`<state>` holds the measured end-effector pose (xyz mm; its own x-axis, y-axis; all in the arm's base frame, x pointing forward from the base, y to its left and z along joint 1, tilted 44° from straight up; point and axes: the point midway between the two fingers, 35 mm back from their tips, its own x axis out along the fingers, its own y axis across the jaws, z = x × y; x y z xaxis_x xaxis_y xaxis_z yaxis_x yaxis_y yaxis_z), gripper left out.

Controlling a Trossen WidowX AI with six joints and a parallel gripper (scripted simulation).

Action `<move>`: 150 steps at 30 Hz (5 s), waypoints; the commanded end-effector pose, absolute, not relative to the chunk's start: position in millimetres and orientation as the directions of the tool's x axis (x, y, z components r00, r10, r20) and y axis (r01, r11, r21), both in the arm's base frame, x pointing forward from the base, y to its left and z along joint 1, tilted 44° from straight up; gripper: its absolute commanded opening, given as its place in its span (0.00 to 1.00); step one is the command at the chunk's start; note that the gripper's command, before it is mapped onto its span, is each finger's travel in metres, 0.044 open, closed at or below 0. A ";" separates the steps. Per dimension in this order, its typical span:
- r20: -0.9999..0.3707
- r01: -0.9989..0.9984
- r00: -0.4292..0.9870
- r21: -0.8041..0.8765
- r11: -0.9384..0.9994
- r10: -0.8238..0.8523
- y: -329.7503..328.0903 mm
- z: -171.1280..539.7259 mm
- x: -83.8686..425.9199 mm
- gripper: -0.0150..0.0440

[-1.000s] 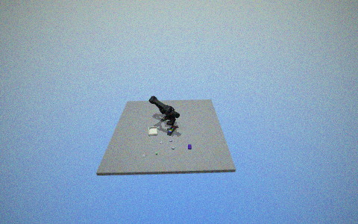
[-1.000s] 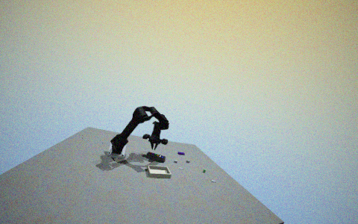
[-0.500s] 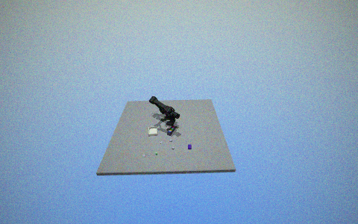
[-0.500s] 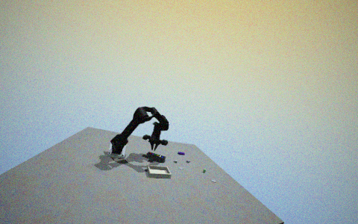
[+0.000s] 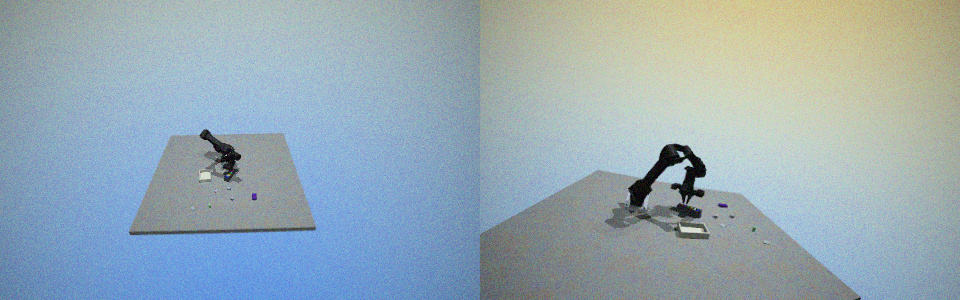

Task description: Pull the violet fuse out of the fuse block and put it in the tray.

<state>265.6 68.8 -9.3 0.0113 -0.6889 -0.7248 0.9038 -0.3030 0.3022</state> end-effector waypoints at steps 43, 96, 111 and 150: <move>-0.724 0.904 0.011 0.302 -0.303 -0.690 55.8 -23.0 265.0 0.29; -0.724 0.905 0.013 0.302 -0.300 -0.690 72.0 -7.0 265.4 0.25; -0.724 0.905 0.013 0.302 -0.300 -0.690 77.1 -1.6 265.1 0.25; -0.727 0.906 0.014 0.299 -0.299 -0.686 91.7 27.3 269.4 0.25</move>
<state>264.6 94.9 20.1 0.0108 -0.6934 -0.7205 0.9078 -0.2953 0.2978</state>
